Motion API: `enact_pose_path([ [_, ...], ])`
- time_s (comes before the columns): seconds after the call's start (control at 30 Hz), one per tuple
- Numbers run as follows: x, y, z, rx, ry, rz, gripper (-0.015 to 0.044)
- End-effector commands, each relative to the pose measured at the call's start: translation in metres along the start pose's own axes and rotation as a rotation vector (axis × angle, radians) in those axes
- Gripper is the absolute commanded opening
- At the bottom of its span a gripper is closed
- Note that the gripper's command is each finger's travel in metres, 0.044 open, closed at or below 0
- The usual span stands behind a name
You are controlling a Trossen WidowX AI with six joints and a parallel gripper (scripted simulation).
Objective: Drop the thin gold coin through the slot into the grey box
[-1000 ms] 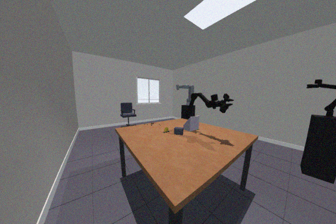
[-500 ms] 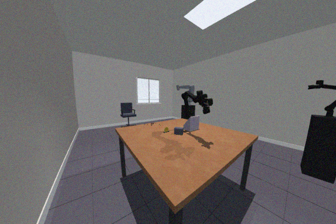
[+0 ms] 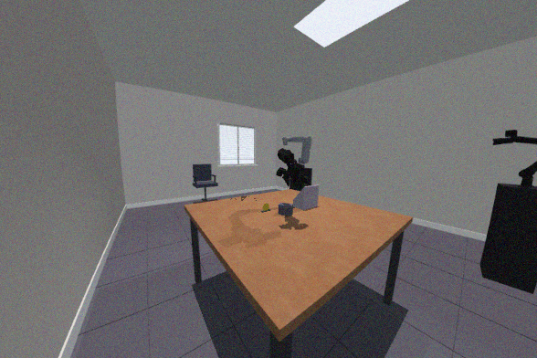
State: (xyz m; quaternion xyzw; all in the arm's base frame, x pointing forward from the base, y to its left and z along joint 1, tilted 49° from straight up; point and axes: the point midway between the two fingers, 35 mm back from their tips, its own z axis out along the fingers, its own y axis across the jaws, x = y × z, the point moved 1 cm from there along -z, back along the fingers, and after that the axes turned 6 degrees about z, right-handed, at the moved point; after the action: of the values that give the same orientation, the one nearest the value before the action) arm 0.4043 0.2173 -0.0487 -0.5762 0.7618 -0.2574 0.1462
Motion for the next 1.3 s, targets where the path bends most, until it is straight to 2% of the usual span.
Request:
enact_pose_path([
  [0.0,0.062,-0.038,-0.007,0.002,0.169,0.258,0.0161],
  [0.3,0.19,-0.085,-0.042,0.063,0.496,0.72,0.0161],
  [0.6,0.309,-0.095,-0.103,0.204,0.809,1.118,0.0161],
  [0.9,0.311,-0.097,-0.103,0.211,0.82,1.131,0.0161],
  [1.03,0.333,-0.09,-0.081,0.212,0.82,1.13,0.0161],
  [1.27,0.342,-0.087,-0.071,0.213,0.82,1.13,0.0161],
])
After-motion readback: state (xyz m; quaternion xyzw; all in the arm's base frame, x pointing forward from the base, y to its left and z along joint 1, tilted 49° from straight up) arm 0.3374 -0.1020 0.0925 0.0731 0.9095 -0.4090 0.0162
